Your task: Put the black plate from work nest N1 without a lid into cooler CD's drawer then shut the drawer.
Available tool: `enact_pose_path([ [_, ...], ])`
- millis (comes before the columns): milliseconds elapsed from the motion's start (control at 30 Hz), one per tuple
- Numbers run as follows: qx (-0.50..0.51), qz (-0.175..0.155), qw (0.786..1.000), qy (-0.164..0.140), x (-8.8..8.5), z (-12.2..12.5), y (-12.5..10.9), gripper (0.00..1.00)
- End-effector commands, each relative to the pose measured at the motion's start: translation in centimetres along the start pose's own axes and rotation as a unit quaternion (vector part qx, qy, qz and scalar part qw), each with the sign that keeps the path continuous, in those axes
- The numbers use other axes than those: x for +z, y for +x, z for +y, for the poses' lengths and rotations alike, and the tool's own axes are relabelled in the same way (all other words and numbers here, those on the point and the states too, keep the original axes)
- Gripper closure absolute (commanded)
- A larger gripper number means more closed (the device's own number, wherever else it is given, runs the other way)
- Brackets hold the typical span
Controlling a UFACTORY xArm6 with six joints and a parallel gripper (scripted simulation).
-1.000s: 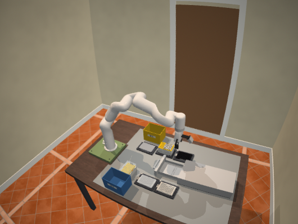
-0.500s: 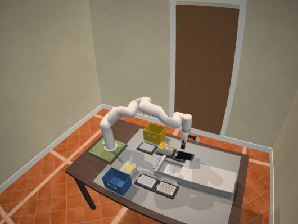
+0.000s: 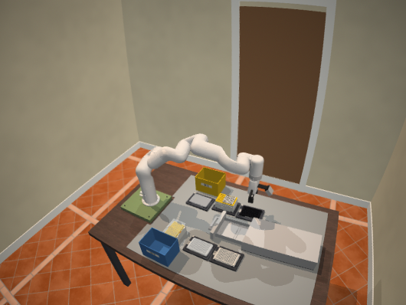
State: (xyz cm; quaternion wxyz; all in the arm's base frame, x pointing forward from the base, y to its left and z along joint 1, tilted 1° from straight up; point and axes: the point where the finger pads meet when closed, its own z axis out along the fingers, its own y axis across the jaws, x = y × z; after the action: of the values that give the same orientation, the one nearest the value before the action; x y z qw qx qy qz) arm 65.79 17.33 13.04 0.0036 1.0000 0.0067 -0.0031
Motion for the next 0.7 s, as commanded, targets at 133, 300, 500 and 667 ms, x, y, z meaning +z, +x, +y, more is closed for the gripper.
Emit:
enact_pose_path([
  [133,0.0,0.003,1.0,0.001,0.5,0.0,0.1,0.0],
  [300,0.0,0.003,1.0,0.001,1.0,0.0,0.1,0.0],
  [500,0.0,0.003,1.0,0.001,2.0,0.0,0.1,0.0],
  [667,0.0,0.003,1.0,0.001,2.9,0.0,0.1,0.0],
])
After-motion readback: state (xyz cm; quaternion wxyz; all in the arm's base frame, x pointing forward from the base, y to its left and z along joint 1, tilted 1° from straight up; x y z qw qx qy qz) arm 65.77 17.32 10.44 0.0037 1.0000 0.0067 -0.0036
